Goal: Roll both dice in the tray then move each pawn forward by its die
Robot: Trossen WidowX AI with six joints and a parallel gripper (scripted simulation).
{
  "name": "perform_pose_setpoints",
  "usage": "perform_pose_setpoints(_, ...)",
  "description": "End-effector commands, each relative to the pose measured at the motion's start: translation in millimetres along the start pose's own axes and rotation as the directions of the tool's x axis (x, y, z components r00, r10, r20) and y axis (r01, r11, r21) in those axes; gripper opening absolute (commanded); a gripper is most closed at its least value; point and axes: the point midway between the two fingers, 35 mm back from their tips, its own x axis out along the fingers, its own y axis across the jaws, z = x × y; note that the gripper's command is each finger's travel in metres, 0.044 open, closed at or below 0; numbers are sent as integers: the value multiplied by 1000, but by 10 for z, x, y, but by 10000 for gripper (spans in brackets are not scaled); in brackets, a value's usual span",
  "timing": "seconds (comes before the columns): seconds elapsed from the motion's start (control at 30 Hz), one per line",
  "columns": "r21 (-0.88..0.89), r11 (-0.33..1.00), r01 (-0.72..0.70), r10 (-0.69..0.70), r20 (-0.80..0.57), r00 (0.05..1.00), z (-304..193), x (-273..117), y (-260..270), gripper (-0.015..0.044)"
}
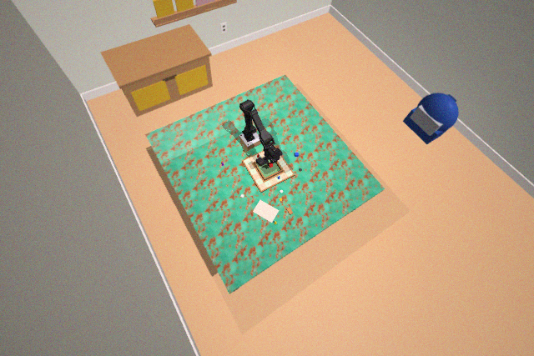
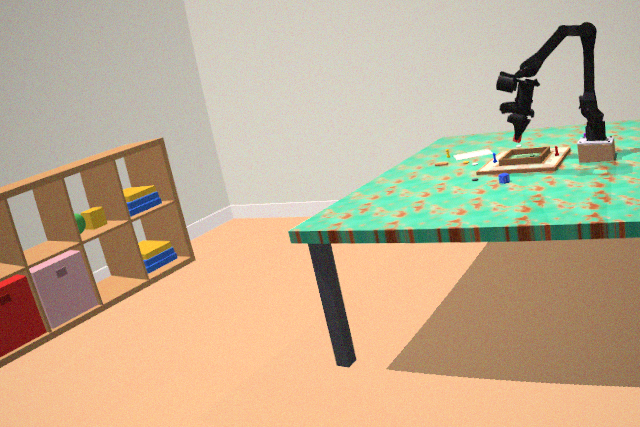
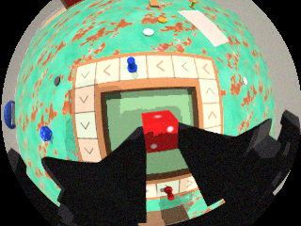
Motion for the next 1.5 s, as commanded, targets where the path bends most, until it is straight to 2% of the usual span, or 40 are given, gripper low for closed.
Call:
perform_pose_setpoints(0.0, -7, 1000, -2, 3, 127, 992, -6, 36, 5, 0)
perform_pose_setpoints(0.4, -6, 1000, 5, -2, 490, 872, 12, 38, 7, 0)
perform_pose_setpoints(0.57, -6, 1000, 5, -2, 495, 869, -2, -6, 9, 0)
perform_pose_setpoints(0.8, -6, 1000, 5, -1, 493, 870, -208, -383, 16, 0)
perform_pose_setpoints(1.37, -12, 1000, 2, 4, 496, 868, -208, -382, 23, 0)
perform_pose_setpoints(1.47, -12, 1000, 2, 4, 496, 868, -208, -382, 23, 79)
